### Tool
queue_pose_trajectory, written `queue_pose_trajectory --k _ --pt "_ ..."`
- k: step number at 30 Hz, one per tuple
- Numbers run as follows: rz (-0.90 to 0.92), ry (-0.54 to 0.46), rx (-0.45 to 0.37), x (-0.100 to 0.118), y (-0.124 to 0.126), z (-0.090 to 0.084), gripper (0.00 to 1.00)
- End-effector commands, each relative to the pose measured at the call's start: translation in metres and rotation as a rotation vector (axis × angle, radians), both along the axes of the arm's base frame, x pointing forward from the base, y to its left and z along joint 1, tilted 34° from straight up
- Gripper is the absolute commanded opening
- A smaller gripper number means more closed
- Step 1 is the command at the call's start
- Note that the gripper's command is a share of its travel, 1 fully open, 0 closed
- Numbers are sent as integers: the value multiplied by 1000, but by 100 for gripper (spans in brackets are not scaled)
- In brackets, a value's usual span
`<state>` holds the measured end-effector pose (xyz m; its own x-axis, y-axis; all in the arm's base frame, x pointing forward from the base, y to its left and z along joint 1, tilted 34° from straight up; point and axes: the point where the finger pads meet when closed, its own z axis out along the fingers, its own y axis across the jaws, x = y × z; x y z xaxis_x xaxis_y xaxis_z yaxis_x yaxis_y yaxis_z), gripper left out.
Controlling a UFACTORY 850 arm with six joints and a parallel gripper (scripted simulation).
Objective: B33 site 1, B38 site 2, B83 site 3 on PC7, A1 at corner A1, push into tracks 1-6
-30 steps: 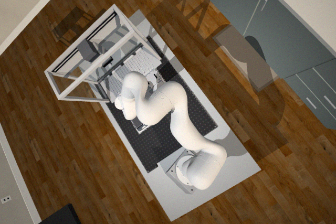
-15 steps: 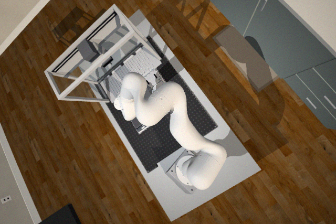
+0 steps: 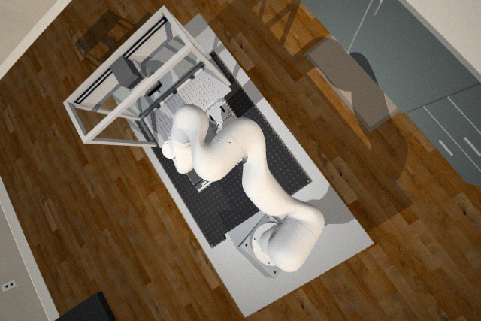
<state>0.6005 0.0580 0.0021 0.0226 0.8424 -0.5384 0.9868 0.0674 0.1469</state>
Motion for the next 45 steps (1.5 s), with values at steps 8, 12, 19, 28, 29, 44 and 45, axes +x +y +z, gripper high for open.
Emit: queue_pose_trajectory --k 8,12,19,28,29,44,45 --pt "1 -2 1 1 5 -2 100" --pt "1 -2 1 1 6 -3 100" --pt "1 -2 1 1 9 -5 100" --pt "1 -2 1 1 12 -6 100" --pt "1 -2 1 1 12 -6 100" --pt "1 -2 1 1 12 -6 100" --pt "1 -2 1 1 12 -6 100"
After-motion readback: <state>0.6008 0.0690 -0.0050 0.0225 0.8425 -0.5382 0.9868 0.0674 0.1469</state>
